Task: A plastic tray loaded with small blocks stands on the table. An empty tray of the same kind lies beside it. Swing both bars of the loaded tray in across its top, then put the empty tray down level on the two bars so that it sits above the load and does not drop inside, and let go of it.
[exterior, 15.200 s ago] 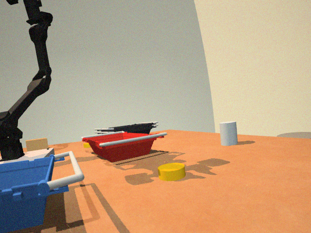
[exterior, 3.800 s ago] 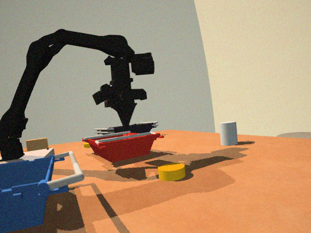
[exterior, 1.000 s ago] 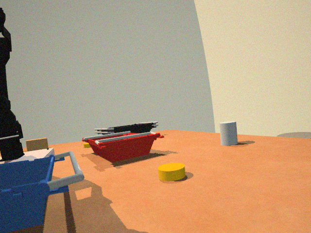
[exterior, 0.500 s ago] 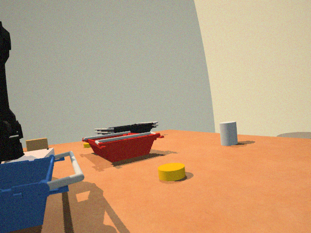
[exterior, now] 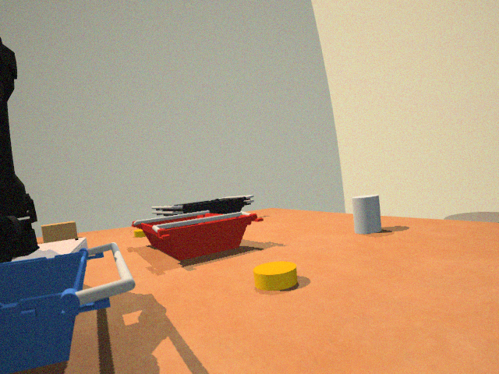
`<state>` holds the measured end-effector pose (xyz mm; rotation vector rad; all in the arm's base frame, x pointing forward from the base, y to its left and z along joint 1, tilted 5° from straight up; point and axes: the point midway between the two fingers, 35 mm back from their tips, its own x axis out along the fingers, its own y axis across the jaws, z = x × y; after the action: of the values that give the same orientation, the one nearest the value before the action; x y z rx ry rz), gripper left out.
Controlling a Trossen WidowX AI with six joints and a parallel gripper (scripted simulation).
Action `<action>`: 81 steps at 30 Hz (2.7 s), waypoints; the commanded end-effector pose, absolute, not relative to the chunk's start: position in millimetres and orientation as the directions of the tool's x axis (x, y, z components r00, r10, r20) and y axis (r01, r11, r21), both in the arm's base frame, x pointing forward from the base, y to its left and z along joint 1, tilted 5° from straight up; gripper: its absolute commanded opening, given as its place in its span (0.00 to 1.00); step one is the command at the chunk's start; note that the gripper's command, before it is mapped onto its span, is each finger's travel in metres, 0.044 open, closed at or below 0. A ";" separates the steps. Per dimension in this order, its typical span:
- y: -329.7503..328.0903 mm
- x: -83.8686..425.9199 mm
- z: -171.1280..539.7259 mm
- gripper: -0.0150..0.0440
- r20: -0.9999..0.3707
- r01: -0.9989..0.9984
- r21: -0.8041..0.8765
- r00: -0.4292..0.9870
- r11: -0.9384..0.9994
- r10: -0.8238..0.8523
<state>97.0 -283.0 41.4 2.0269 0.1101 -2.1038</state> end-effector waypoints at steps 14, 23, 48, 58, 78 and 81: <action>-282.1 97.4 40.1 0.60 -0.995 0.212 0.094 -0.022 -0.973 -0.101; -282.1 97.4 40.1 0.49 -0.995 0.212 0.094 -0.022 -0.973 -0.101; -282.0 99.2 70.0 0.25 -0.995 0.212 0.095 -0.022 -0.973 -0.101; -274.3 99.3 120.0 0.25 -0.995 0.212 0.094 -0.021 -0.973 -0.101; -285.5 104.9 151.5 0.25 -0.995 0.212 0.096 -0.021 -0.973 -0.102; -288.6 106.6 162.8 0.25 -0.994 0.212 0.096 -0.021 -0.973 -0.103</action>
<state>102.3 -280.8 143.3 2.0289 0.1552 -2.1206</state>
